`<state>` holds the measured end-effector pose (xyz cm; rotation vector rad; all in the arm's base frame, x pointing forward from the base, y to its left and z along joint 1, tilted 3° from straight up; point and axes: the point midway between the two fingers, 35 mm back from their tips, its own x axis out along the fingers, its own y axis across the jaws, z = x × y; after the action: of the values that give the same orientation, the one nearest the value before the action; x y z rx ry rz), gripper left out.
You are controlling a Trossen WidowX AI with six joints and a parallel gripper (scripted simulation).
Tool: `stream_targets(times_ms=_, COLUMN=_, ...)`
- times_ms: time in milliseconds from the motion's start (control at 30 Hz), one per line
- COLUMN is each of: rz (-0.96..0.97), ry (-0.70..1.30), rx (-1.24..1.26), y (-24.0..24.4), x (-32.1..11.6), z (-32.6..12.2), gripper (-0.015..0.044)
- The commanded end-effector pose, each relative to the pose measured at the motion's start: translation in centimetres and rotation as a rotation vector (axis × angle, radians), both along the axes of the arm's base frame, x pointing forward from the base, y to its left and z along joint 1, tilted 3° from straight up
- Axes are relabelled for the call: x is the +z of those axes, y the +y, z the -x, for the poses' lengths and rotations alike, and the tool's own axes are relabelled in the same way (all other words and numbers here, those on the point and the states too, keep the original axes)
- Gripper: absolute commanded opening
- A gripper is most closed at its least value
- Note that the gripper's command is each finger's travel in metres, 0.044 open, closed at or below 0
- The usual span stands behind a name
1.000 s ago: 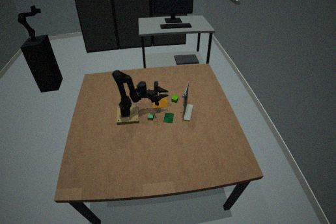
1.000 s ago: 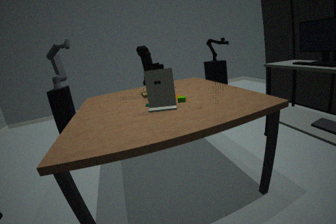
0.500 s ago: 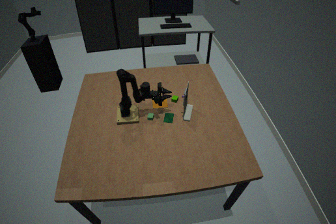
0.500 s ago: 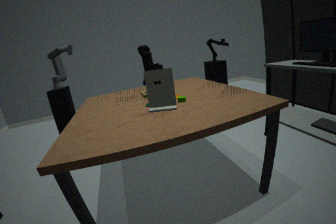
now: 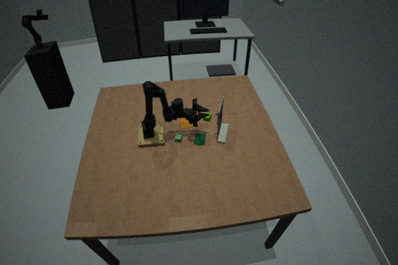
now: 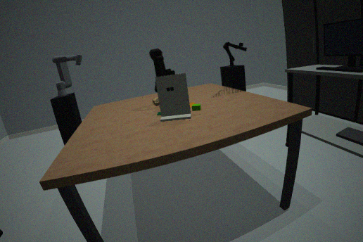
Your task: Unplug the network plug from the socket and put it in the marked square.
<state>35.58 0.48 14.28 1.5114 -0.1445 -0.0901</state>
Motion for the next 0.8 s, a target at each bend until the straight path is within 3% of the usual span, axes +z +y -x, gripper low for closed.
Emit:
stream_targets(times_ms=0, rz=-0.005, ry=-0.001, rx=0.003, y=-0.2, x=0.0, z=-0.8, gripper=0.0156)
stream_targets(times_ms=767, rz=-0.003, ry=-0.004, rx=0.004, y=-1.7, x=0.3, z=-4.2, gripper=0.0156)
